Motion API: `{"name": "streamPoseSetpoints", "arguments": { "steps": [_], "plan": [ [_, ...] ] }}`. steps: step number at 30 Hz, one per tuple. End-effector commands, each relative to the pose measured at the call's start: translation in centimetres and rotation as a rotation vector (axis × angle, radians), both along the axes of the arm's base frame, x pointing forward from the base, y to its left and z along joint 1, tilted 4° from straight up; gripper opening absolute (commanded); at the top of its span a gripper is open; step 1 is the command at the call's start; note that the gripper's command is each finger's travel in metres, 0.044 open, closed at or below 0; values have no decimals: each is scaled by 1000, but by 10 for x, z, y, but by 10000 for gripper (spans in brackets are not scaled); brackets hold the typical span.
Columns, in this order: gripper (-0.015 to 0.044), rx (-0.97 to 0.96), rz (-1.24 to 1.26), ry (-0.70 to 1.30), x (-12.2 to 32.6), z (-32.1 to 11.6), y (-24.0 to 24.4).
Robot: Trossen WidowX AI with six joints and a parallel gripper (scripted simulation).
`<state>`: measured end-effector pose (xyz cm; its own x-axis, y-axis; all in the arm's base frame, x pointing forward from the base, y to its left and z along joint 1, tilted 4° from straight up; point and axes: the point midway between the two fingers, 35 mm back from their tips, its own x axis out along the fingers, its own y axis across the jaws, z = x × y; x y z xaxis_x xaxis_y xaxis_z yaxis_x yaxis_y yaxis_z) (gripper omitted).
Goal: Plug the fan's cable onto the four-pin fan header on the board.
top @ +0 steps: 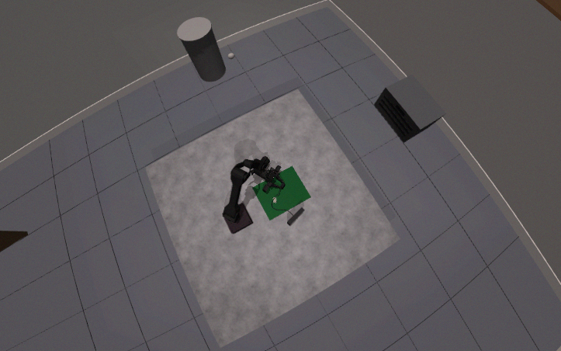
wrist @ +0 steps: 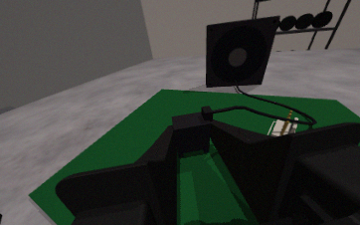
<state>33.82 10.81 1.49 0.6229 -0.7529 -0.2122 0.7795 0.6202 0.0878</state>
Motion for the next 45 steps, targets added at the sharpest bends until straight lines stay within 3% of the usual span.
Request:
{"name": "streamPoseSetpoints", "arguments": {
  "steps": [1, 26, 34, 45],
  "plan": [
    [0, -1, 0, 1, 0, 0, 0],
    [0, -1, 0, 1, 0, 0, 0],
    [205, 0, 0, 0, 0, 0, 0],
    [205, 0, 0, 0, 0, 0, 0]
  ]
}}
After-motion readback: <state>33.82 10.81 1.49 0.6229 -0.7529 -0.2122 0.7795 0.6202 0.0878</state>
